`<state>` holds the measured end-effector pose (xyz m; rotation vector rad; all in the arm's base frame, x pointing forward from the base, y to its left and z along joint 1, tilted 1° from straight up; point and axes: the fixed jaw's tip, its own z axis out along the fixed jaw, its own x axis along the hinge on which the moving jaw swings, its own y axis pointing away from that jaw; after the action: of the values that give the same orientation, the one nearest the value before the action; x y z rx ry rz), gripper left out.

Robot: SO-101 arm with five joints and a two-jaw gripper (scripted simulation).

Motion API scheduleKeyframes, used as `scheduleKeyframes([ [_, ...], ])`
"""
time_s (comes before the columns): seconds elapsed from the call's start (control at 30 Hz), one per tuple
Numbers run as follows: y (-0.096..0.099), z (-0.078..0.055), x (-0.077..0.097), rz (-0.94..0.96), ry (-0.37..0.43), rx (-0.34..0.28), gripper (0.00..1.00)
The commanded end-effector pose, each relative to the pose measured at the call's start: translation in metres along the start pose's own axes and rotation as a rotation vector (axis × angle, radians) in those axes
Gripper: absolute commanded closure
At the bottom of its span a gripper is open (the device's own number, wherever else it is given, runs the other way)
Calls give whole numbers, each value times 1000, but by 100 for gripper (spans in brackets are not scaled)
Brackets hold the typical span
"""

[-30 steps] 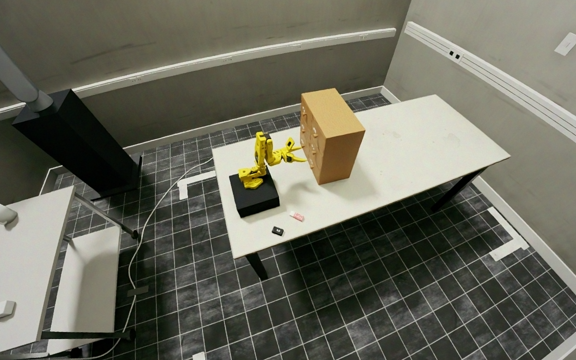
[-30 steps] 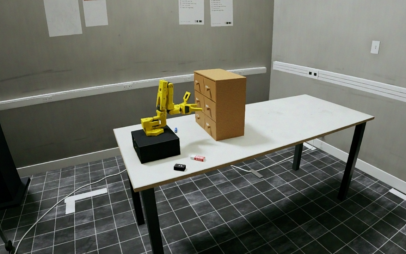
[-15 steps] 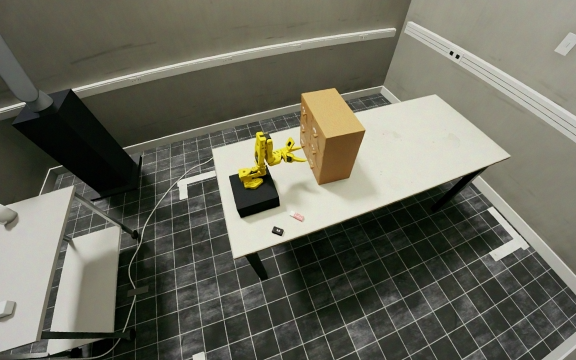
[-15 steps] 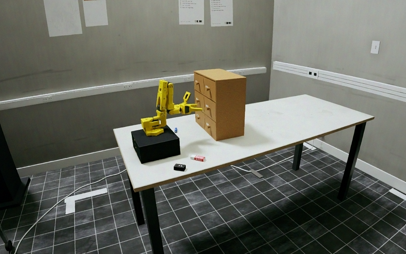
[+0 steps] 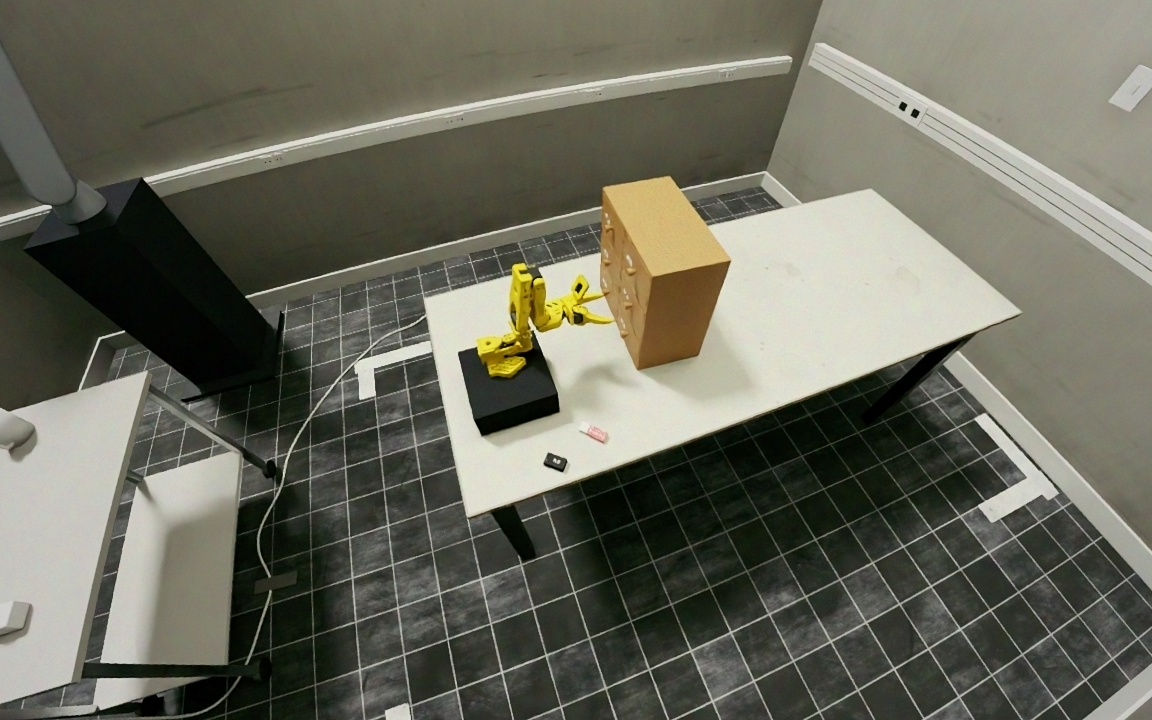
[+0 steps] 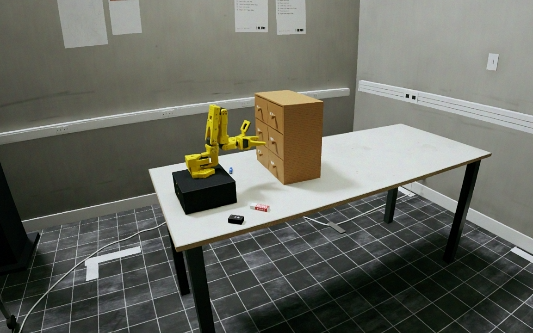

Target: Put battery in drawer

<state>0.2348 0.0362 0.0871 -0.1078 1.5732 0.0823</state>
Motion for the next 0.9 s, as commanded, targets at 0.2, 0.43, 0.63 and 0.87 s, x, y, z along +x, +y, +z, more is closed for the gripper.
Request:
scheduleKeyframes([
  [0.2, -1, -1, -1, 7, 0, 6, 50],
  [0.43, -1, -1, -1, 7, 0, 6, 50],
  [0.63, 5, 1, -1, 7, 0, -20, 50],
  [0.87, 52, 13, -4, 7, -1, -203, 50],
])
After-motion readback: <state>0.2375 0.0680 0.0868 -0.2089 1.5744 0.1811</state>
